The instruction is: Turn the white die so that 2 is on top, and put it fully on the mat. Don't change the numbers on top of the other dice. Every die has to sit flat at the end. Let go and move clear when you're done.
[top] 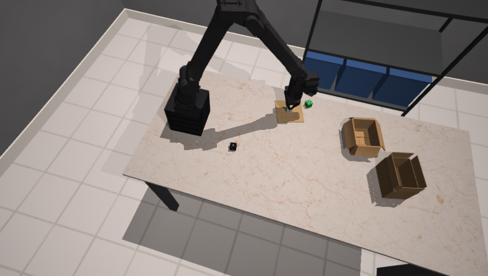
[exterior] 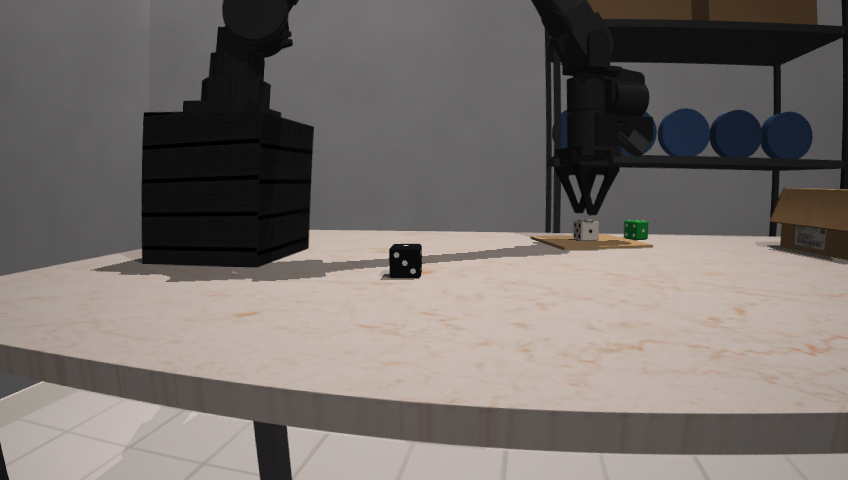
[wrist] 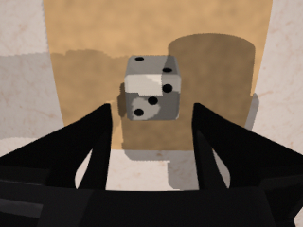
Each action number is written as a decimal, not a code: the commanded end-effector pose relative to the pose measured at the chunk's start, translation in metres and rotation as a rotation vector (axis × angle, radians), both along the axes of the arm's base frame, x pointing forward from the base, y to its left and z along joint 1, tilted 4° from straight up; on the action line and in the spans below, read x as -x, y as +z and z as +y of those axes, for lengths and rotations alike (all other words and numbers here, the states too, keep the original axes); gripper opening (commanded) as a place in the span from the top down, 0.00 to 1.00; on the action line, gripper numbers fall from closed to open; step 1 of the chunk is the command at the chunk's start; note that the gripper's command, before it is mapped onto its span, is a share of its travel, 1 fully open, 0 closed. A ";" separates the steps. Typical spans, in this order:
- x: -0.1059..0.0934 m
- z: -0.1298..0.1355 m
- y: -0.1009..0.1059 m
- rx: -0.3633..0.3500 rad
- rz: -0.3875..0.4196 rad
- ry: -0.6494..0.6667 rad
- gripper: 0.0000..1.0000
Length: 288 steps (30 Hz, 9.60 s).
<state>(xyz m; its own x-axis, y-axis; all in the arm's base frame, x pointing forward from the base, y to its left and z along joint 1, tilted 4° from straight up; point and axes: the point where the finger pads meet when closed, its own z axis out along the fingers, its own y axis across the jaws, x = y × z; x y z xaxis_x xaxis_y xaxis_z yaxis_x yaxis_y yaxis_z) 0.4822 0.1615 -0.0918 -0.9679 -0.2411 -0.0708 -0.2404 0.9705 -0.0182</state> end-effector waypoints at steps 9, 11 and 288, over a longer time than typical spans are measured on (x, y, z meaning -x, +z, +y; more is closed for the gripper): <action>-0.013 0.011 0.001 -0.002 -0.010 0.009 0.55; -0.013 0.011 0.001 -0.002 -0.010 0.009 0.55; -0.023 0.000 -0.019 -0.291 -1.055 0.091 0.74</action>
